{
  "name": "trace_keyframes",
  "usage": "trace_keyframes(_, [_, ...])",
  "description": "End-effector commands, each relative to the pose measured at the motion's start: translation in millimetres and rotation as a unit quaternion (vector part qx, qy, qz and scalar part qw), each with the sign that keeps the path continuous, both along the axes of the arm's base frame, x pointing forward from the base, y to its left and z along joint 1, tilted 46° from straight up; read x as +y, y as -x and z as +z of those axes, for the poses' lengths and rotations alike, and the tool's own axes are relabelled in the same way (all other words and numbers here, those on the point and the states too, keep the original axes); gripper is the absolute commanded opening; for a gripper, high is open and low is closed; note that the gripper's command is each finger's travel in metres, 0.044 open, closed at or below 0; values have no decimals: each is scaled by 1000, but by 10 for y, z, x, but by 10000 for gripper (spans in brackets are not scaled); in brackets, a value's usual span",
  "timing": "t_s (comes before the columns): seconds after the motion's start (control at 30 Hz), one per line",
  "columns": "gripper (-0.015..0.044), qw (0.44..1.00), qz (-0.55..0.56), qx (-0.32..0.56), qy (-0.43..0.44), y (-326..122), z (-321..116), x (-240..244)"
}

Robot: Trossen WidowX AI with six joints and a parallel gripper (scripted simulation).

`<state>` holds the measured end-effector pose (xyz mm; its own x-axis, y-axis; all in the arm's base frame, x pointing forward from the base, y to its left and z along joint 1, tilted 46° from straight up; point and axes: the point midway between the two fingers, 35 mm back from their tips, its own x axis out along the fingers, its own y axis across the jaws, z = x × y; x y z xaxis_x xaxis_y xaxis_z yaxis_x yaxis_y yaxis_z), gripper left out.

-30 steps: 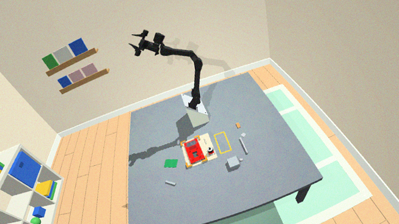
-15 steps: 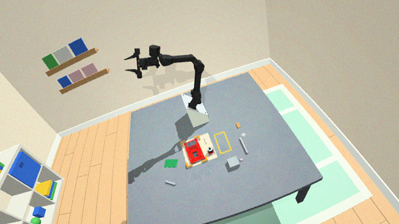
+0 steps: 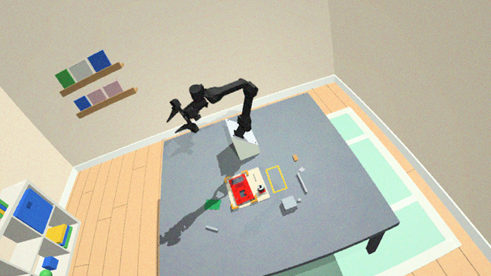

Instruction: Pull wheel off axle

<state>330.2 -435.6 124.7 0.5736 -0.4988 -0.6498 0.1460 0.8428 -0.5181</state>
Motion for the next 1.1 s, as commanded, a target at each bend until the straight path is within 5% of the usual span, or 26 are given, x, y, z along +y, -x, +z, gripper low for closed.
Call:
trace_keyframes(0.0, [300,996,42,-1,-75,-344,-254,499])
trace_keyframes(0.57, [300,930,159,63,-325,-952,-897,2586])
trace_keyframes(1.07, [300,776,162,256,-553,-515,-1226,4687])
